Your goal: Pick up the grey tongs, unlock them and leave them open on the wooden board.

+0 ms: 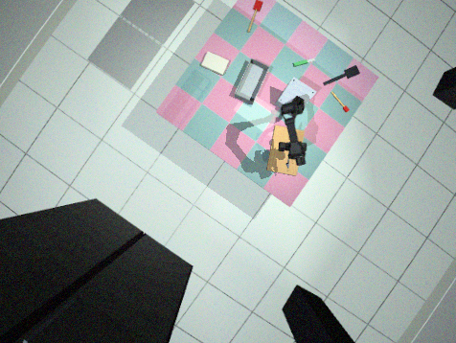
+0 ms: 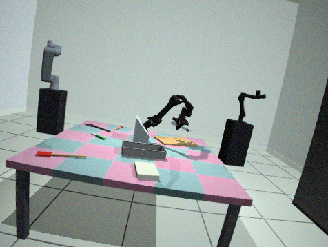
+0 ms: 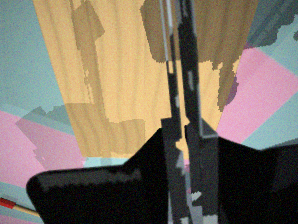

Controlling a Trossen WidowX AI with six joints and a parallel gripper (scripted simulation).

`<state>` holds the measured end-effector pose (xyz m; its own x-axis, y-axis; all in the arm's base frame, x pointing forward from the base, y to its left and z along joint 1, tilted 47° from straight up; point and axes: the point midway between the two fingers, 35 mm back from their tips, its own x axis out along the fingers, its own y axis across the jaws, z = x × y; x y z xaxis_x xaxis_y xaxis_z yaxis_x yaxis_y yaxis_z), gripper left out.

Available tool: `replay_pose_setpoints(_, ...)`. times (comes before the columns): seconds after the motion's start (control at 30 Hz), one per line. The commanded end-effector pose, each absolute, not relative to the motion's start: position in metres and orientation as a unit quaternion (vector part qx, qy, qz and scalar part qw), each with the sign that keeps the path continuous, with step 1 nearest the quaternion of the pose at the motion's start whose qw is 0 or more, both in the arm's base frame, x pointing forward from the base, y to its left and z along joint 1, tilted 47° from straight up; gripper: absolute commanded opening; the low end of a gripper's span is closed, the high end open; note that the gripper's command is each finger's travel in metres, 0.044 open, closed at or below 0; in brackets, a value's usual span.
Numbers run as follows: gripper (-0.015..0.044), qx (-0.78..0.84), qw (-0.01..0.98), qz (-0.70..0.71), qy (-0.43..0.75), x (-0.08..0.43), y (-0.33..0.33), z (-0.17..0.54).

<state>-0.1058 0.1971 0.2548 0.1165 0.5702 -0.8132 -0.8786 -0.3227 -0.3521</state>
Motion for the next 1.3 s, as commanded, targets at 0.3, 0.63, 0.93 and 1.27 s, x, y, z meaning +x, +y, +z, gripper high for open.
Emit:
replay_pose_setpoints(0.3,-0.0150,-0.427,0.595,0.665,0.146,-0.133,0.182,0.265)
replay_pose_setpoints(0.63,-0.0150,-0.369,0.610,0.686,0.144,-0.153,0.168,0.272)
replay_pose_setpoints(0.93,-0.0150,-0.365,0.610,0.689,0.143,-0.154,0.167,0.273)
replay_pose_setpoints(1.27,-0.0150,-0.321,0.588,0.736,0.096,-0.171,0.172,0.268)
